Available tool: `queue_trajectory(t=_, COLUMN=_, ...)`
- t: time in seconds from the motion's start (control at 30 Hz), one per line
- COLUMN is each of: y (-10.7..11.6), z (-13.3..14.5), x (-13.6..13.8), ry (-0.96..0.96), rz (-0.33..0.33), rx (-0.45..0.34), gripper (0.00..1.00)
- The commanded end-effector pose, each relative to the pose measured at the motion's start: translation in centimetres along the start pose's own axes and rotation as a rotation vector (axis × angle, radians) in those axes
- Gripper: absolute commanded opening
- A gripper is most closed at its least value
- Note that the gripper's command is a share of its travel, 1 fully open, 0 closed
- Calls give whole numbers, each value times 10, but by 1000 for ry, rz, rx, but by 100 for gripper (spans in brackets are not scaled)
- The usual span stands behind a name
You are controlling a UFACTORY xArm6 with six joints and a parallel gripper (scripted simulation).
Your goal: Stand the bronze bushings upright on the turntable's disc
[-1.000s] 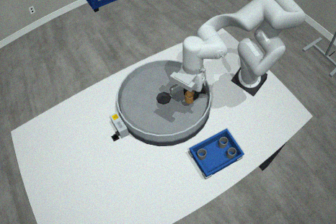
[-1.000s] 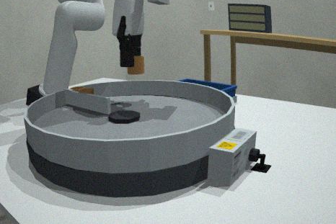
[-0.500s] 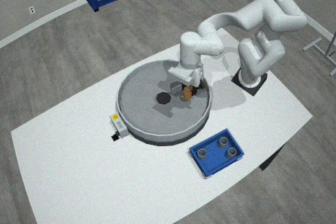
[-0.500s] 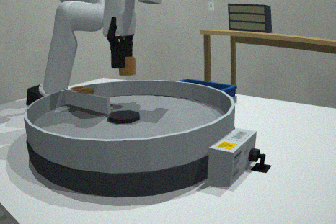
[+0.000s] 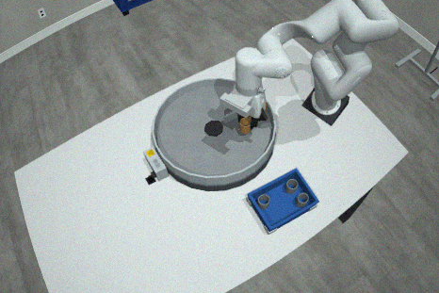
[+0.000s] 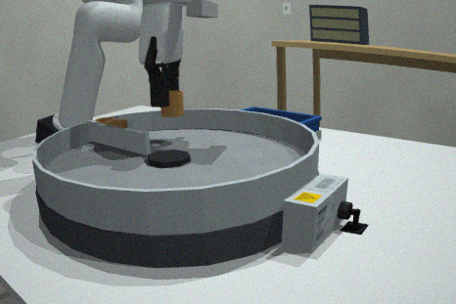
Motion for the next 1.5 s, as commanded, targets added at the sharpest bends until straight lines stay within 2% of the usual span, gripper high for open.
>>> queue_trajectory(t=0.0, y=-2, z=-2, x=1, ry=1, rz=3, rx=6, gripper=0)
queue_trajectory(t=0.57, y=-4, z=-2, x=1, ry=1, rz=3, rx=6, gripper=0)
queue_trajectory(t=1.47, y=-36, z=-3, x=1, ry=1, rz=3, rx=6, gripper=0)
Point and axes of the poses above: the point where the finger pads meet when closed, its own y axis back along the fingers, its own x axis across the jaws, z = x × y, the point moved 6 cm from there along y, back along the fingers, and after that the axes turned 11 degrees about -y, right-handed, at the moved point
